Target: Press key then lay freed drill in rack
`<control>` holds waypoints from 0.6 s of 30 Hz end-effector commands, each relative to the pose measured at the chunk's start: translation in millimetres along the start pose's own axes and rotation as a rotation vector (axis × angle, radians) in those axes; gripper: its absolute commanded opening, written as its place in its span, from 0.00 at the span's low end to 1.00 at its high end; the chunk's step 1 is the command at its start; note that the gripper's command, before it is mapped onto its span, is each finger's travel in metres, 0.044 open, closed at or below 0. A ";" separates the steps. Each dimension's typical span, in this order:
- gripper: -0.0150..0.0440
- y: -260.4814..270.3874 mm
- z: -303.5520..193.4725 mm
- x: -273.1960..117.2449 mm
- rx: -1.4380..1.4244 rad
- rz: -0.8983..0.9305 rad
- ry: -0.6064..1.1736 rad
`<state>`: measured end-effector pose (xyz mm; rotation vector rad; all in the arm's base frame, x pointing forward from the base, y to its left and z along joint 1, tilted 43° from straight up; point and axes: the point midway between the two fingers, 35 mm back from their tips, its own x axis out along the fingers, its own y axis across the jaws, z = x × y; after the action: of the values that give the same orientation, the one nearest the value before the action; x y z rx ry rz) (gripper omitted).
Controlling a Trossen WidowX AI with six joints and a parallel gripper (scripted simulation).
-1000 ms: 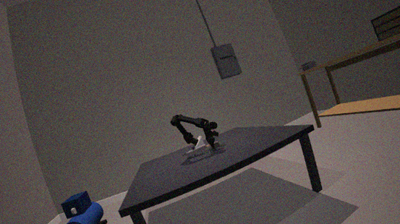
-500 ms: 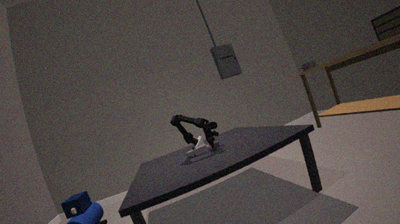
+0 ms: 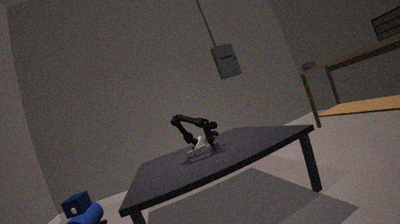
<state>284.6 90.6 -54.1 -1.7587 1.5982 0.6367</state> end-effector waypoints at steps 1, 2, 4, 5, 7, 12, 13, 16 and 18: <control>0.25 0.7 -0.3 -1.9 0.001 -0.002 0.003; 0.25 0.7 -0.3 -2.1 0.001 -0.002 0.003; 0.25 0.7 0.2 -2.1 0.001 -0.002 0.003; 0.25 0.6 1.3 -1.7 0.001 -0.002 0.003; 0.25 0.2 4.0 -1.1 0.001 -0.002 0.003; 0.25 -0.1 8.0 -1.6 0.001 -0.002 0.002; 0.25 -0.2 8.9 -1.8 0.001 -0.002 0.002; 0.25 -0.4 12.1 -2.5 0.001 -0.002 0.002; 0.25 -0.6 14.5 -3.1 0.002 -0.002 0.002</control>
<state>284.3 97.3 -60.3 -1.7660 1.6047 0.6323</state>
